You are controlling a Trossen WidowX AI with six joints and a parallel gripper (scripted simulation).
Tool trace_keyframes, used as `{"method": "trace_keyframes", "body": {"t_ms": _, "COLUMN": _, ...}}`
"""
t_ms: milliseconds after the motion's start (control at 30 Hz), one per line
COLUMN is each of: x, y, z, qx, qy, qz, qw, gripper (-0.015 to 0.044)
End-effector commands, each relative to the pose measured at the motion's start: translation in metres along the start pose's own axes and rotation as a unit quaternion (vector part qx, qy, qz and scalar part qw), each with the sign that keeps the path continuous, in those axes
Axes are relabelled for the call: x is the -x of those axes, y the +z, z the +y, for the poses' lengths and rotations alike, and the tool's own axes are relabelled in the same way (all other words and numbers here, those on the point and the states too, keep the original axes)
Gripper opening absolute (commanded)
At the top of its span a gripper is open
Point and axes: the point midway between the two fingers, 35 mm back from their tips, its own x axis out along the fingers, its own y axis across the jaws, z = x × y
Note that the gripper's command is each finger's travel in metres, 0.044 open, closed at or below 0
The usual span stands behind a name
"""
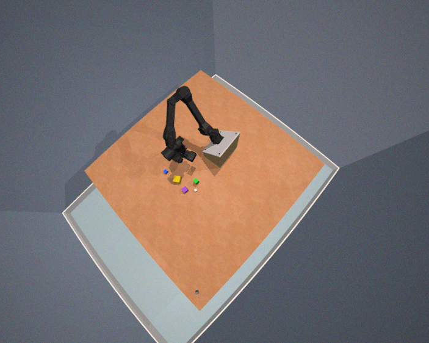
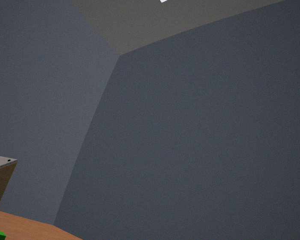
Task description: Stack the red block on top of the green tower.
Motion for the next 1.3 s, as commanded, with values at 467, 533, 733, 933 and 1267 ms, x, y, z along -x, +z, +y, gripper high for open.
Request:
{"method": "trace_keyframes", "body": {"t_ms": 467, "x": 0.046, "y": 0.000, "z": -0.001, "qx": -0.002, "qy": -0.002, "qz": -0.001, "qw": 1.000, "gripper": 0.0000}}
{"method": "trace_keyframes", "body": {"t_ms": 533, "x": 0.047, "y": 0.001, "z": -0.001, "qx": -0.002, "qy": -0.002, "qz": -0.001, "qw": 1.000, "gripper": 0.0000}}
{"method": "trace_keyframes", "body": {"t_ms": 733, "x": 0.049, "y": 0.019, "z": 0.012, "qx": -0.002, "qy": 0.001, "qz": -0.003, "qw": 1.000, "gripper": 0.0000}}
{"method": "trace_keyframes", "body": {"t_ms": 933, "x": 0.051, "y": 0.040, "z": 0.029, "qx": -0.002, "qy": 0.004, "qz": -0.004, "qw": 1.000, "gripper": 0.0000}}
{"method": "trace_keyframes", "body": {"t_ms": 1267, "x": 0.053, "y": 0.070, "z": 0.063, "qx": -0.001, "qy": 0.006, "qz": -0.005, "qw": 1.000, "gripper": 0.0000}}
